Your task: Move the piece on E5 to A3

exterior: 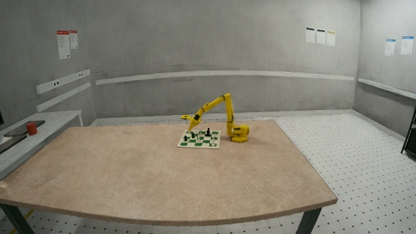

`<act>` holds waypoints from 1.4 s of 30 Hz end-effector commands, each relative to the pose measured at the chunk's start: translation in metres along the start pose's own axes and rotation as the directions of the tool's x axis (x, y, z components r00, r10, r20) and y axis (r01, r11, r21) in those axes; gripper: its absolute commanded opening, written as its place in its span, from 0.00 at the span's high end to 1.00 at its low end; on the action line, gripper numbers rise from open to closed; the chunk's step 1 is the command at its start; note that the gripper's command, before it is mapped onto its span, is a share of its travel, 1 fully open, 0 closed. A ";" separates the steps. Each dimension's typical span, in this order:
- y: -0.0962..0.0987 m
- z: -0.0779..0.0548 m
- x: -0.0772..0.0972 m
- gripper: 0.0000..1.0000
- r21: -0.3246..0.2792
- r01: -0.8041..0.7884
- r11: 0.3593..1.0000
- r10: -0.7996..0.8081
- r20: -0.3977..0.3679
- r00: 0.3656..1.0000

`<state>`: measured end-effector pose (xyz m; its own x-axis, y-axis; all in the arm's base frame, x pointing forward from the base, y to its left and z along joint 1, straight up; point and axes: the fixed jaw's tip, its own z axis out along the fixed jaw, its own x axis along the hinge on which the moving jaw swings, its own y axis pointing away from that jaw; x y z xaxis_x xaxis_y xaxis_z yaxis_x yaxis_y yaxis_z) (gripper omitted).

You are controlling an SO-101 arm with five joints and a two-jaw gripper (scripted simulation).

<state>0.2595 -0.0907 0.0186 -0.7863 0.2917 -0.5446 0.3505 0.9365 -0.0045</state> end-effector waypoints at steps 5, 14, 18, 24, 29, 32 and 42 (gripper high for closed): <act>-0.004 -0.007 0.001 1.00 0.007 -0.007 1.000 0.008 -0.024 1.000; -0.004 -0.018 -0.006 1.00 0.007 -0.007 1.000 0.008 -0.024 1.000; -0.004 -0.025 -0.011 1.00 0.007 -0.007 1.000 0.008 -0.024 1.000; -0.004 -0.031 -0.014 1.00 0.007 -0.007 1.000 0.008 -0.024 1.000; -0.004 -0.037 -0.018 1.00 0.007 -0.007 1.000 0.008 -0.024 1.000; -0.004 -0.039 -0.019 1.00 0.007 -0.007 1.000 0.008 -0.023 1.000; -0.004 -0.040 -0.020 1.00 0.007 -0.007 1.000 0.008 -0.023 1.000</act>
<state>0.2531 -0.0900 0.0585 -0.8038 0.3034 -0.5118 0.3558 0.9345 -0.0048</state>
